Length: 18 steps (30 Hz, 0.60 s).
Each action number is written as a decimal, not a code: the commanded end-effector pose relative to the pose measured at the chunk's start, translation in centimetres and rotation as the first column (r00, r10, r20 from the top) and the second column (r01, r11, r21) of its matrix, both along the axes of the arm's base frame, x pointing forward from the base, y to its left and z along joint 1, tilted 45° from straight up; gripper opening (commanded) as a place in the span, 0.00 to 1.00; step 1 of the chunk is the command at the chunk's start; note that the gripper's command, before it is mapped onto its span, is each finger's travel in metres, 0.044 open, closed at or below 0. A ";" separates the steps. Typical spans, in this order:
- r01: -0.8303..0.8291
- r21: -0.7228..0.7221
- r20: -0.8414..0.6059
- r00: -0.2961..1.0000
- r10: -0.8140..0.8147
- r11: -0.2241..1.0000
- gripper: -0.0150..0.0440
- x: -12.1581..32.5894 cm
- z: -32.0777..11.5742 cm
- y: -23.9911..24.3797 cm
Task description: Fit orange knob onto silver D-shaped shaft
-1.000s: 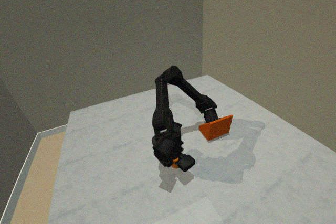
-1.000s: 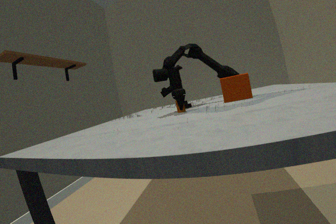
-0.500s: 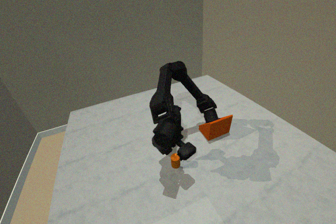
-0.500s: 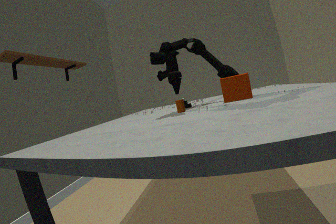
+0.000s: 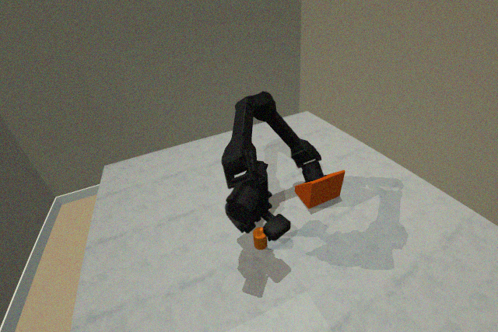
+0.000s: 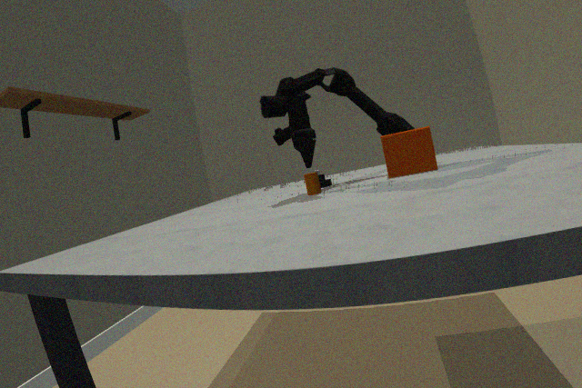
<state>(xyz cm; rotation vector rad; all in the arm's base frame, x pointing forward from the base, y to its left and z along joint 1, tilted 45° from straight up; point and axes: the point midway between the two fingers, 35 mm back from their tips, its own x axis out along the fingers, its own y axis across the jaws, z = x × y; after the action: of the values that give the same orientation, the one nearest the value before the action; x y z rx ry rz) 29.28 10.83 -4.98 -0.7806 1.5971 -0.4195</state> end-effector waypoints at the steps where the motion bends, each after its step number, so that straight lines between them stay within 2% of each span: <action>1: -0.002 -0.010 -0.008 1.000 0.002 1.000 1.00 -0.1 -0.5 -0.7; 18: -0.002 -0.010 -0.008 1.000 0.002 1.000 1.00 -0.1 -2.5 -2.6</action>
<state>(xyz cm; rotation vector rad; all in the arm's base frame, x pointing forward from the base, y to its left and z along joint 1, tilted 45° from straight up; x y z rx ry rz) 29.42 8.93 -7.00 -0.7791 1.5936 -0.4186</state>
